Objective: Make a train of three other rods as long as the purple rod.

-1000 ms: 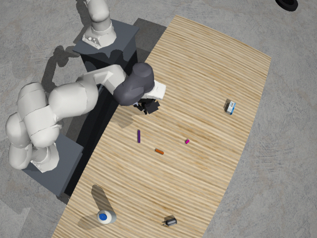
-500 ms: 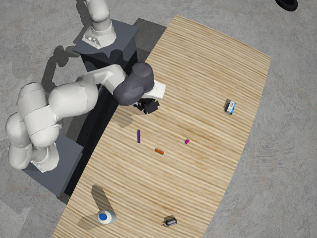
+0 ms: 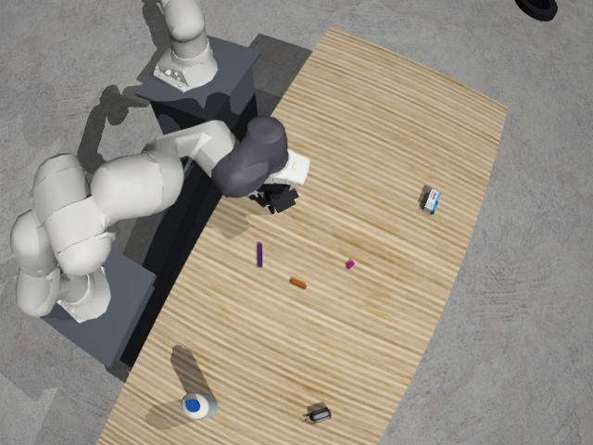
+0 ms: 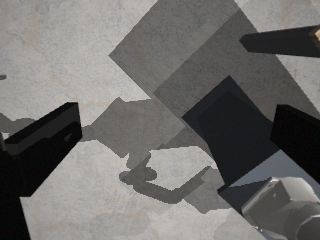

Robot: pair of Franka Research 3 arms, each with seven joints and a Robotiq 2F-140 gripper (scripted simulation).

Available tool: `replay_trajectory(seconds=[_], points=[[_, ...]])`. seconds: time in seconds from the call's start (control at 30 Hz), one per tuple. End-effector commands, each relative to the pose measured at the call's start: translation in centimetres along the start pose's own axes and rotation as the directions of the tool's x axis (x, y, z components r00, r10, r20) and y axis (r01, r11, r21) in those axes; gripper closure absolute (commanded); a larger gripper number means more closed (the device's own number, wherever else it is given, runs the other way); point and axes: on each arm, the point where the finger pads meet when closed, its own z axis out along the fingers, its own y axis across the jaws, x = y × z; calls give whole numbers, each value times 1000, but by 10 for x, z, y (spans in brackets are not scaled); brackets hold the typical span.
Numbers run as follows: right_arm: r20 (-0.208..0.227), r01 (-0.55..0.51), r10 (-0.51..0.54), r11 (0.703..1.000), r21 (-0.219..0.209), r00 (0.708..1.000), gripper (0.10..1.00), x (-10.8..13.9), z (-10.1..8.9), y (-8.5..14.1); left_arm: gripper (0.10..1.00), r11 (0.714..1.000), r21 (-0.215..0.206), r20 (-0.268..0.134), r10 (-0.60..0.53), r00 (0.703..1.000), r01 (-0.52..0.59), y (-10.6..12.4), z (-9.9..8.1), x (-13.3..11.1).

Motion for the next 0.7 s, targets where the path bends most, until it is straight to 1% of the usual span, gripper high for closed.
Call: replay_trajectory(seconds=[0.0,0.07,0.1,0.23,0.27,0.33,0.37,0.67], points=[[0,-2,2,1000,0,1000,931,0,1,0,98,1000,0,3,4,1000,-4,1,0,-1],[0,-2,2,1000,0,1000,931,0,1,0,98,1000,0,3,4,1000,-4,1,0,-1],[0,-2,2,1000,0,1000,910,0,1,0,98,1000,0,3,4,1000,-4,1,0,-1],[0,-2,2,1000,0,1000,910,0,1,0,98,1000,0,3,4,1000,-4,1,0,-1],[0,-2,2,1000,0,1000,888,0,1,0,98,1000,0,3,4,1000,-4,1,0,-1],[0,-2,2,1000,0,1000,888,0,1,0,98,1000,0,3,4,1000,-4,1,0,-1],[0,-2,2,1000,0,1000,867,0,1,0,98,1000,0,3,4,1000,-4,1,0,-1],[0,-2,2,1000,0,1000,867,0,1,0,98,1000,0,3,4,1000,-4,1,0,-1]])
